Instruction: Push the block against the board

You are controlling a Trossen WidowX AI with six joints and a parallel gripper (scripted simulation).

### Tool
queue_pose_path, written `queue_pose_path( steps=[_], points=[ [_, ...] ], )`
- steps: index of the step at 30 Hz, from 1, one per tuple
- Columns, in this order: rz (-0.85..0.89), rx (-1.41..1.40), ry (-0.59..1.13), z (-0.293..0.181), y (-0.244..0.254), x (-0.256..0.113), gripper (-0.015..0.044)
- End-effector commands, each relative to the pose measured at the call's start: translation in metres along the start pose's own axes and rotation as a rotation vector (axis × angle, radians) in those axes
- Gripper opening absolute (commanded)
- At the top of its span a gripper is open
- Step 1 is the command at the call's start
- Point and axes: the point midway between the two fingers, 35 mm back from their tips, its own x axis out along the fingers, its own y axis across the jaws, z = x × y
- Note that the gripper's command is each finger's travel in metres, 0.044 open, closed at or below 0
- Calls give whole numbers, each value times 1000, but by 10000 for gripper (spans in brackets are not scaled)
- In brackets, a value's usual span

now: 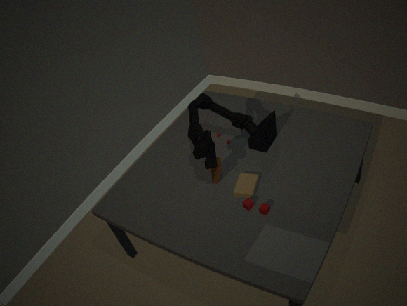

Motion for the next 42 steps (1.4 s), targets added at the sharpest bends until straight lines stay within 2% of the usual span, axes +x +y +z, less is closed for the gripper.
queue_pose_path(
  steps=[1,8,38,42],
  points=[
    [0,6,7,-6,-1,1,0],
    [0,6,7,-7,-1,1,0],
    [0,7,4,40,-1,1,0],
    [6,5,6,36,1,-32,0]
  ],
)
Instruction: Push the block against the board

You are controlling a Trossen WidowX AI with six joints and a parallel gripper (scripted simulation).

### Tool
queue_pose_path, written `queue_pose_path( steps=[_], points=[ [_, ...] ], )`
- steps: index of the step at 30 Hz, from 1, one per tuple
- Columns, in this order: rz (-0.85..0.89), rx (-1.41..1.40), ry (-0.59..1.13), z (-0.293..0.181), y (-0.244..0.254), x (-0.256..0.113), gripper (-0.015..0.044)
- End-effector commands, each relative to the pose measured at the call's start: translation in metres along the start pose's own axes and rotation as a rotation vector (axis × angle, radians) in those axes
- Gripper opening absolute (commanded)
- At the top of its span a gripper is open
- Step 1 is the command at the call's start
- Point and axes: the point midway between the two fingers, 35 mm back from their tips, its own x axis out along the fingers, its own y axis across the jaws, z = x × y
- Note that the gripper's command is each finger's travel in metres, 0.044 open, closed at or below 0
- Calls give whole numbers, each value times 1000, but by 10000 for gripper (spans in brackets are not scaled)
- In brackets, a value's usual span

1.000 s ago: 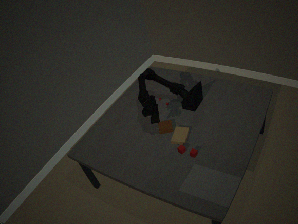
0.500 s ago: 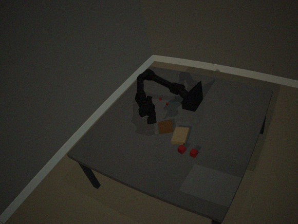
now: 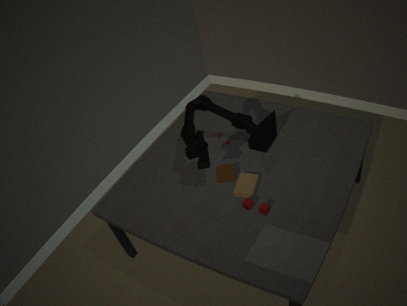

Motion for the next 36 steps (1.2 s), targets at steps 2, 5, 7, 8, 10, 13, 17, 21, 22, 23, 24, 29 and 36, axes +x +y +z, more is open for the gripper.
queue_pose_path(
  steps=[2,5,7,8,10,13,17,21,22,23,24,29,36],
  points=[
    [6,0,-4,-2,3,-38,0],
    [6,1,-4,-2,3,-40,0],
    [6,1,-4,-2,3,-40,0],
    [6,1,-4,-2,3,-40,0],
    [6,1,-4,-2,3,-40,0],
    [6,1,-4,-2,3,-40,0],
    [6,1,-4,-2,3,-40,0],
    [6,1,-4,-2,3,-40,0],
    [6,1,-4,-2,3,-40,0],
    [6,1,-4,-2,3,-40,0],
    [6,1,-4,-2,3,-40,0],
    [6,1,-4,-2,3,-40,0],
    [6,1,-4,-2,3,-40,0]
  ],
)
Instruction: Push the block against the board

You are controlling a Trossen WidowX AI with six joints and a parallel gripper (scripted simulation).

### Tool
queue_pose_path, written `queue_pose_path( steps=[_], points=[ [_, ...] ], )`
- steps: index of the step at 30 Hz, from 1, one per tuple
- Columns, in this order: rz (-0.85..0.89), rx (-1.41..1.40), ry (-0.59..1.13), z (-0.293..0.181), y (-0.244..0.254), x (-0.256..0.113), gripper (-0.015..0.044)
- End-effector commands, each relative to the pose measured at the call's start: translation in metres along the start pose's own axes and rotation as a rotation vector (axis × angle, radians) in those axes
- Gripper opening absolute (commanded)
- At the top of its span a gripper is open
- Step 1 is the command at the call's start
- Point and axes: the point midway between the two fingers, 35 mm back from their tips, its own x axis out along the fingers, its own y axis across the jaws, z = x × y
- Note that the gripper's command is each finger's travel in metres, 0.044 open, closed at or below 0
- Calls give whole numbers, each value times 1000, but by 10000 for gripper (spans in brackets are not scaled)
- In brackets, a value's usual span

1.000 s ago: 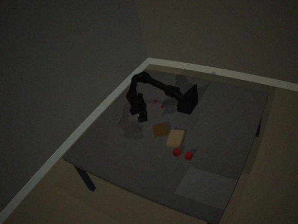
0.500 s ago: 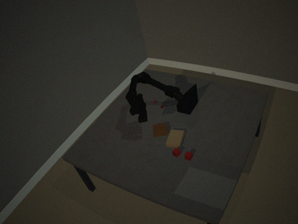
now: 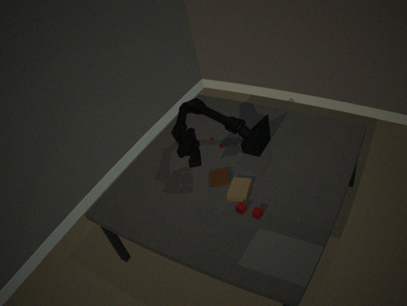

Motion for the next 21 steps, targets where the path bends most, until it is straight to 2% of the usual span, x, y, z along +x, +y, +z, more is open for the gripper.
queue_pose_path(
  steps=[1,21],
  points=[
    [0,-6,0,0,0,0,0],
    [1,-680,5,-58,-26,27,0]
  ],
)
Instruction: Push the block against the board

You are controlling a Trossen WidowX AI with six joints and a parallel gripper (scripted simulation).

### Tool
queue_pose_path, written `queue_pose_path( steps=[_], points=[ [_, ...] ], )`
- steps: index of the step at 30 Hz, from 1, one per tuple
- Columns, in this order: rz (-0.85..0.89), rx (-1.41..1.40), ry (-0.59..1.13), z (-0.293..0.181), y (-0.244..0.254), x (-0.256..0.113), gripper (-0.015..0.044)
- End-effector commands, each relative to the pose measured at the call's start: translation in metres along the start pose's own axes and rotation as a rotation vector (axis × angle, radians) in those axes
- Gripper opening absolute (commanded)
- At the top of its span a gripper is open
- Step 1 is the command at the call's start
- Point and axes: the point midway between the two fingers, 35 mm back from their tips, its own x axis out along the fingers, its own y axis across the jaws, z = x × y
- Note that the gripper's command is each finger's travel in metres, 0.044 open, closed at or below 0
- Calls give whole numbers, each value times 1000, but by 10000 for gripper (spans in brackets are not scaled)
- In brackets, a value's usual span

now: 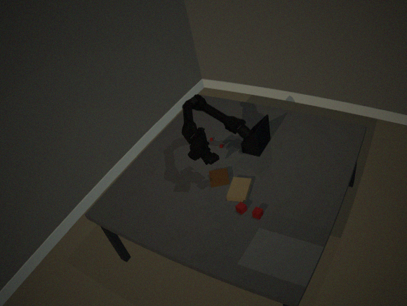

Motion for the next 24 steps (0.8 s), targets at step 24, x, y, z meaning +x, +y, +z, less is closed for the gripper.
queue_pose_path(
  steps=[24],
  points=[
    [9,-904,7,-97,0,45,0]
  ],
)
